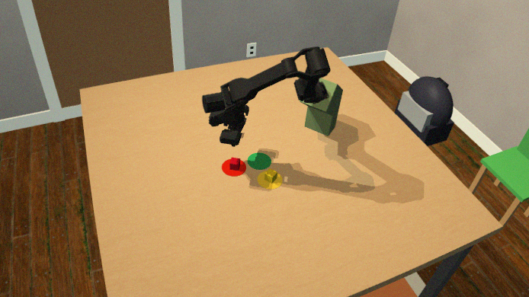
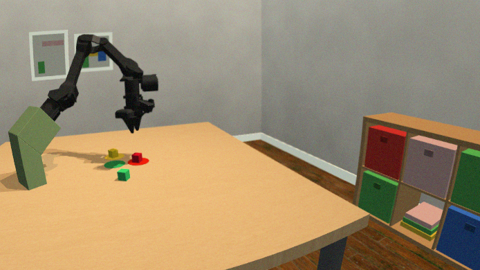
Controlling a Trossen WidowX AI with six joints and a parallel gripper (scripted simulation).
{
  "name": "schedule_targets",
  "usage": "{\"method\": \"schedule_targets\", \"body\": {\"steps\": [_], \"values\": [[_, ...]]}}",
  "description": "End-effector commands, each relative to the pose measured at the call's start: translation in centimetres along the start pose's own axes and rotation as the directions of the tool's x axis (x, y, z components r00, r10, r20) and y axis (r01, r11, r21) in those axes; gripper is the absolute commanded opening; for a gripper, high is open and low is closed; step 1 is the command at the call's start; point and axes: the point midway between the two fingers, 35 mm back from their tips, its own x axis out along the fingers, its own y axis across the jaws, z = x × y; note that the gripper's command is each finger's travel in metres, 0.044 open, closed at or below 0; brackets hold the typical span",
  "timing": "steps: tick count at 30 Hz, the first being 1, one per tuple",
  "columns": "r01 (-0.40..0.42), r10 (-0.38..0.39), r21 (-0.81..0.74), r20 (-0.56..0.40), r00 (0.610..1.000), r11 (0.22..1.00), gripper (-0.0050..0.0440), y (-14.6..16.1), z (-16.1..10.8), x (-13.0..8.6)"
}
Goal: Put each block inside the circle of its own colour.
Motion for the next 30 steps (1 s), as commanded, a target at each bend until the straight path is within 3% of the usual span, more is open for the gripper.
{"method": "schedule_targets", "body": {"steps": [1, 20, 22, 23, 30], "values": [[-0.007, 0.008, -0.010, 0.014, 1.000, 1.000, 0.0195, 0.4, 0.2, -0.4], [-0.007, 0.008, -0.010, 0.014, 1.000, 1.000, 0.0195, 0.4, 0.2, -0.4], [-0.007, 0.008, -0.010, 0.014, 1.000, 1.000, 0.0243, 0.4, 0.2, -0.4], [-0.010, 0.011, -0.022, 0.017, 1.000, 1.000, 0.0265, 0.4, 0.5, -0.5], [0.017, -0.020, -0.254, -0.008, 1.000, 0.967, 0.0265, -3.4, 1.4, 0.4]]}}
